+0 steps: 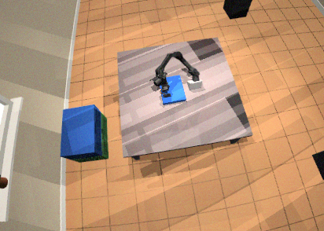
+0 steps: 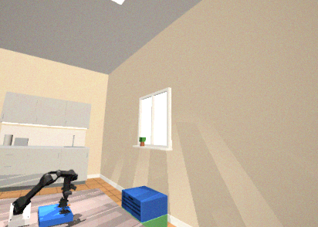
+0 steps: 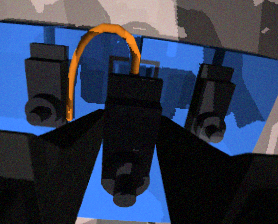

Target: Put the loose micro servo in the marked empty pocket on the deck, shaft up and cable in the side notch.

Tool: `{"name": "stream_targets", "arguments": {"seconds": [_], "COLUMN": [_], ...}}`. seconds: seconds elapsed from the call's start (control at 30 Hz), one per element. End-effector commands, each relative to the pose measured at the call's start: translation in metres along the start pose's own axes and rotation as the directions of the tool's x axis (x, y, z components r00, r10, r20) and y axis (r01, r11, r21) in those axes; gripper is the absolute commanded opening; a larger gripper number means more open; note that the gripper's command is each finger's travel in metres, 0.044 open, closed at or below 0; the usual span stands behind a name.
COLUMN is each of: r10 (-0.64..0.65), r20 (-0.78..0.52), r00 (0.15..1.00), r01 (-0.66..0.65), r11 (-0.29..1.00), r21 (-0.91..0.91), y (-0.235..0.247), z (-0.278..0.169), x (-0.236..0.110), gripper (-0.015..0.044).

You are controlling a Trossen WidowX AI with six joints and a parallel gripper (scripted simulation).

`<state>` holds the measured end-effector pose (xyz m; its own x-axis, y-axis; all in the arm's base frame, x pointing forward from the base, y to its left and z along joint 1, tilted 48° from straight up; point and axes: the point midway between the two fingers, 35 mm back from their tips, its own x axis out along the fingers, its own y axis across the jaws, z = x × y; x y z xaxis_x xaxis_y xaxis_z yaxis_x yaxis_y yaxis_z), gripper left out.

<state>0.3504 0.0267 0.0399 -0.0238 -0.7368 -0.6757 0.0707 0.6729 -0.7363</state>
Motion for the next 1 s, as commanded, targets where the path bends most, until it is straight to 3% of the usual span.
{"name": "stream_targets", "arguments": {"seconds": [0.0,0.97], "r10": [-0.001,-0.002], "r20": [0.006,0.006], "r00": [1.000,1.000], "r01": [0.001,0.002], "r11": [1.000,1.000], "r21": [-0.001,-0.001], "y": [0.000,0.000], "z": [0.002,0.003], "x": [0.004,0.027], "gripper": [0.0000,0.0000]}}
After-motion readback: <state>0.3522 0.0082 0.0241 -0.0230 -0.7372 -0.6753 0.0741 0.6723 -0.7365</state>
